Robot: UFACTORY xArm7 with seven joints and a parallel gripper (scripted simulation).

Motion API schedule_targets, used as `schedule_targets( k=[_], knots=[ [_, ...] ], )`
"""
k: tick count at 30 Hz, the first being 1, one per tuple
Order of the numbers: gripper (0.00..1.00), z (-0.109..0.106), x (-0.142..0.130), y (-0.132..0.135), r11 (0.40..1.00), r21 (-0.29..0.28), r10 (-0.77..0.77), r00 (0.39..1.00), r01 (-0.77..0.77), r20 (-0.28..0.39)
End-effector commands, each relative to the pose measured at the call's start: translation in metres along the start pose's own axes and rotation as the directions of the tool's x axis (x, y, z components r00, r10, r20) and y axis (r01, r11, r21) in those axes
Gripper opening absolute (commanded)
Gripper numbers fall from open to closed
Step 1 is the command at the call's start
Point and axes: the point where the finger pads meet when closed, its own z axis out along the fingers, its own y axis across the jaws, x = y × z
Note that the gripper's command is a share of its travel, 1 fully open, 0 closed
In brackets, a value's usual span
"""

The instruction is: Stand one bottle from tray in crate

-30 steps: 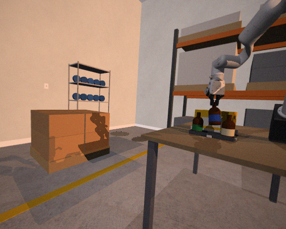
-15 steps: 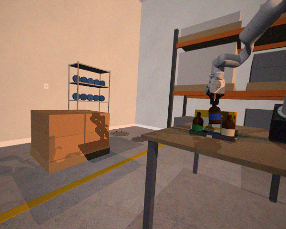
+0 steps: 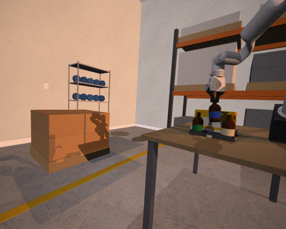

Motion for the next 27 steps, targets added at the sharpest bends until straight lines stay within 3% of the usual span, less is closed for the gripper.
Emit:
schedule_targets(
  k=[1, 27],
  knots=[
    [0.0, -0.007, 0.001, -0.001, 1.0, 0.003, 0.0, 1.0, 0.0, -0.004],
    [0.0, -0.02, 0.001, -0.001, 1.0, 0.003, 0.0, 1.0, 0.0, -0.004]
  ],
)
